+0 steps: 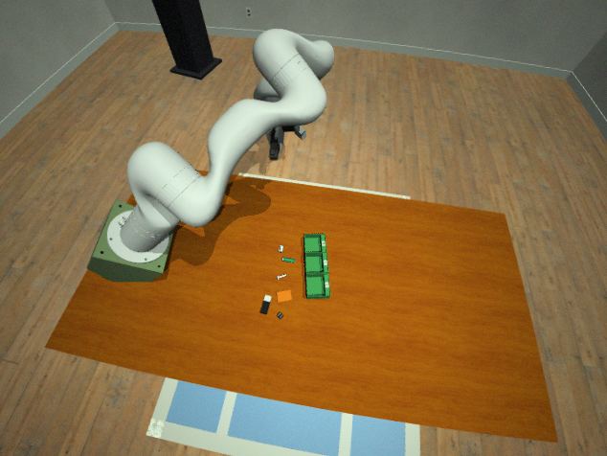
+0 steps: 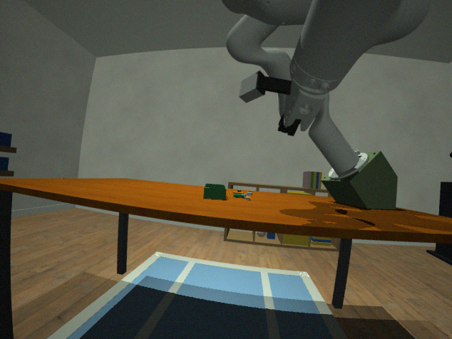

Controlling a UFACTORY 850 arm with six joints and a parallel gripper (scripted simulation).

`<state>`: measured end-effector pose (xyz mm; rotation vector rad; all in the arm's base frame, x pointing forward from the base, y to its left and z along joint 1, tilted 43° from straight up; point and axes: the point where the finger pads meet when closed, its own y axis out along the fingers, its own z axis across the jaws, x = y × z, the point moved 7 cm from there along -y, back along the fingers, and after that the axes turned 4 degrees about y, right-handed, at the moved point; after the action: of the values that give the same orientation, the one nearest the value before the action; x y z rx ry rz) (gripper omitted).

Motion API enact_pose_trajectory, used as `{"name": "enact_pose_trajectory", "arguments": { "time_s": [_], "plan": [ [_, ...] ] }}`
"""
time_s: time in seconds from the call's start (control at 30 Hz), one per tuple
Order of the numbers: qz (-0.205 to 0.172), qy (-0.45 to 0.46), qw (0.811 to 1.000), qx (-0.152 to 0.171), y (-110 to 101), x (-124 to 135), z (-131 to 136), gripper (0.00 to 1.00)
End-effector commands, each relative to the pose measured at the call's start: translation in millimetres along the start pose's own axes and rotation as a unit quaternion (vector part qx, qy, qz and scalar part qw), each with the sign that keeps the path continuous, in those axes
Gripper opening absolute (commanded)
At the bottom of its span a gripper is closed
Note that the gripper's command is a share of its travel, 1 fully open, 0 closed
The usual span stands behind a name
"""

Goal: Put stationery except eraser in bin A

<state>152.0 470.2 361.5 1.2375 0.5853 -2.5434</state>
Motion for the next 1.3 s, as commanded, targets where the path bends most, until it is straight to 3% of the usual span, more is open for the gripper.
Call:
{"name": "enact_pose_trajectory", "arguments": {
  "time_s": [0.0, 0.1, 0.17, 0.27, 0.33, 0.53, 0.73, 0.83, 0.9, 1.17, 1.27],
  "plan": [
    [-0.004, 0.0, 1.0, -0.025, 8, -2, -1, 0.07],
    [-0.042, -0.039, 0.998, 0.006, 17, -11, -2, 0.07],
    [-0.072, -0.065, 0.995, 0.008, 34, -19, -2, 0.07],
    [-0.081, -0.074, 0.994, 0.009, 35, -21, -2, 0.07],
    [-0.121, -0.107, 0.987, 0.009, 52, -29, -1, 0.07],
    [-0.169, -0.144, 0.975, 0.005, 69, -38, 0, 0.07],
    [-0.244, -0.197, 0.95, -0.014, 100, -50, 4, 0.07],
    [-0.251, -0.201, 0.947, -0.015, 101, -51, 4, 0.07],
    [-0.288, -0.225, 0.93, -0.031, 115, -57, 7, 0.07],
    [-0.366, -0.265, 0.889, -0.078, 152, -67, 16, 0.07],
    [-0.392, -0.278, 0.872, -0.097, 157, -71, 17, 0.07]
  ]
}}
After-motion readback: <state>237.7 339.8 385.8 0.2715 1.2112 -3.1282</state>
